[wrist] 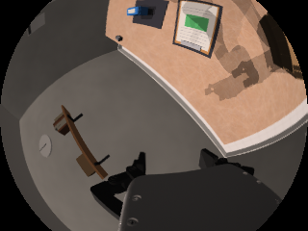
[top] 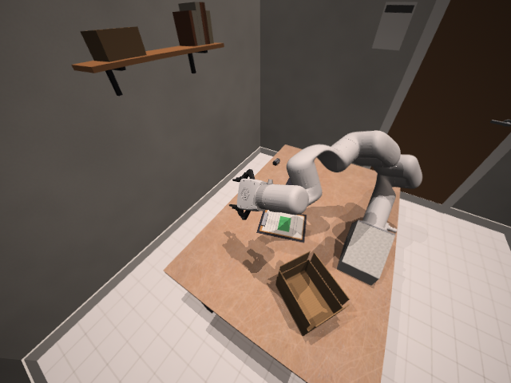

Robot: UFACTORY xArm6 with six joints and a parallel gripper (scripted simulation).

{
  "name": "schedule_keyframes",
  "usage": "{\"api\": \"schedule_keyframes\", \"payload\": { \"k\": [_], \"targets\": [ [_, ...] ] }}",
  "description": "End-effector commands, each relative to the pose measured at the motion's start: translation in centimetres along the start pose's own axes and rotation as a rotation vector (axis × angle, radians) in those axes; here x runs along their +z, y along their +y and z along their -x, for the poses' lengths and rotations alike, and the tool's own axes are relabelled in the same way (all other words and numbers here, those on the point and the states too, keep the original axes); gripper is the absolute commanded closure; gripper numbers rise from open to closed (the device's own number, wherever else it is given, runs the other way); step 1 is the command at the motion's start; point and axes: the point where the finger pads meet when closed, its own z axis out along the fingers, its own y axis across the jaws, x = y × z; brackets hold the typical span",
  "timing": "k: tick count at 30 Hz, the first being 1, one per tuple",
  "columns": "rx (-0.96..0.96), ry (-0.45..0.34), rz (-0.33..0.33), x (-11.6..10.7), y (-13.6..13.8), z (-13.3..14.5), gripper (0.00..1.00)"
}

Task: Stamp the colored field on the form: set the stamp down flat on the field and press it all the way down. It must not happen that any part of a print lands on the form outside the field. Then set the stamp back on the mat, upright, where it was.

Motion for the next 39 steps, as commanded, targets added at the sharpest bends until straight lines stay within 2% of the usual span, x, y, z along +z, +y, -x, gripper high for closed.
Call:
{"api": "schedule_keyframes", "payload": {
  "k": [1, 18, 22, 25, 27, 28, 29, 34, 36, 38, 39],
  "targets": [
    [0.005, -0.002, -0.001, -0.1, -0.2, 0.2, 0.00],
    [0.005, -0.002, -0.001, -0.1, -0.3, 0.1, 0.00],
    [0.055, 0.025, 0.017, 0.9, -1.2, -0.6, 0.00],
    [0.181, 0.094, 0.057, 3.2, -3.6, -2.8, 0.00],
    [0.313, 0.171, 0.091, 5.2, -5.8, -5.3, 0.00],
    [0.313, 0.171, 0.091, 5.4, -6.0, -5.4, 0.00],
    [0.393, 0.219, 0.108, 6.4, -7.1, -6.9, 0.00],
    [0.393, 0.219, 0.108, 6.6, -7.4, -7.2, 0.00],
    [0.576, 0.332, 0.134, 9.1, -10.2, -11.6, 0.00],
    [0.576, 0.332, 0.134, 9.1, -10.2, -11.6, 0.00],
    [0.675, 0.396, 0.142, 9.9, -11.2, -13.7, 0.00]
  ]
}}
